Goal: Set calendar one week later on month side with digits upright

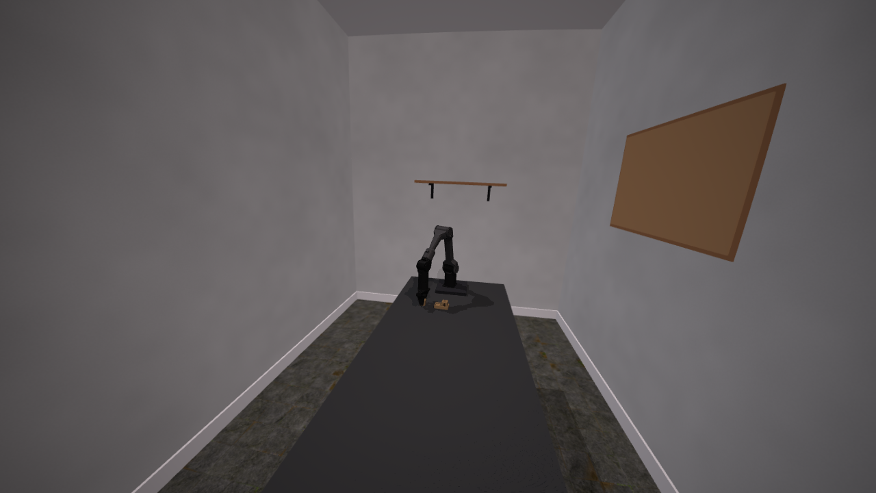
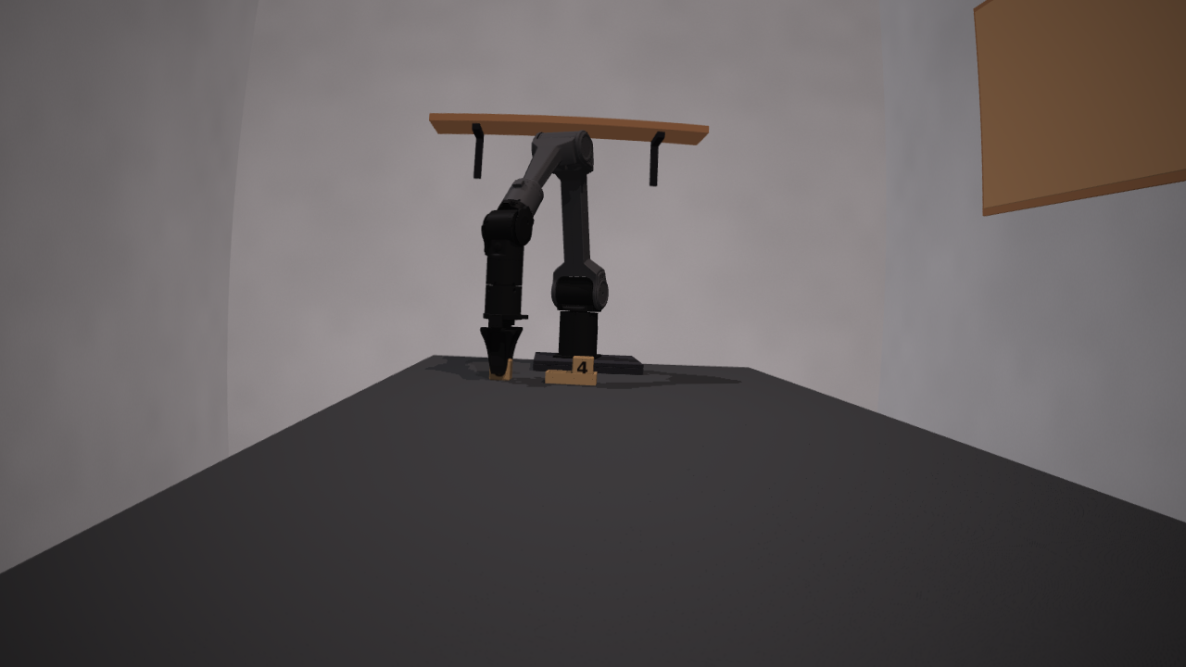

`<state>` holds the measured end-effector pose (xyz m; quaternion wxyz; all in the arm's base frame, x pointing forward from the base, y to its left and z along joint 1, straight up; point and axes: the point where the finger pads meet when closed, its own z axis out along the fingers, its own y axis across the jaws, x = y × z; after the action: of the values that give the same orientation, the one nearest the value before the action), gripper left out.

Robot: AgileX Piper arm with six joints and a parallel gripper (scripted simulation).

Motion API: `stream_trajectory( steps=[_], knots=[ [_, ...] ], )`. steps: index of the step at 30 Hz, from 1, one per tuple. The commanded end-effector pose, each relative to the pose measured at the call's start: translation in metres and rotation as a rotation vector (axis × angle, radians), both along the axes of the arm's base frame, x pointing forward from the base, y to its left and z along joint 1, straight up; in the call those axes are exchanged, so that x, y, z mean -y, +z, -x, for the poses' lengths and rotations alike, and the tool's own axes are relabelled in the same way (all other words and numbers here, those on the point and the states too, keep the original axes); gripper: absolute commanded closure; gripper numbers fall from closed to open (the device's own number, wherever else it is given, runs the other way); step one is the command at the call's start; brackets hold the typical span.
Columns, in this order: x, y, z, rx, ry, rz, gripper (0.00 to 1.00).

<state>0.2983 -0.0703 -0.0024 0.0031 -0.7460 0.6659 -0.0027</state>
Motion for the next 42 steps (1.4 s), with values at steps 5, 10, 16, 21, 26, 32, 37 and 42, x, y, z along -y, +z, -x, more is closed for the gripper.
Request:
stream_trajectory(
  steps=[5,10,16,21,26,32,37,42],
  knots=[
    [-0.0002,-0.0007,0.0005,-0.002,-0.001,-0.002,0.38],
    [-0.0002,-0.0007,0.0005,-0.002,-0.001,-0.002,0.64],
    [-0.0002,-0.0007,0.0005,-0.002,-0.001,-0.002,0.64],
    [-0.0002,-0.0007,0.0005,-0.002,-0.001,-0.002,0.64],
    [-0.0002,-0.0007,0.0005,-0.002,-0.001,-0.002,0.64],
    [-0.0002,-0.0007,0.0005,-0.002,-0.001,-0.002,0.64],
    [-0.0002,-0.0007,0.0005,-0.002,-0.001,-0.002,0.64],
    [-0.0002,-0.0006,0.0005,-0.002,-0.001,-0.002,0.64]
  ],
)
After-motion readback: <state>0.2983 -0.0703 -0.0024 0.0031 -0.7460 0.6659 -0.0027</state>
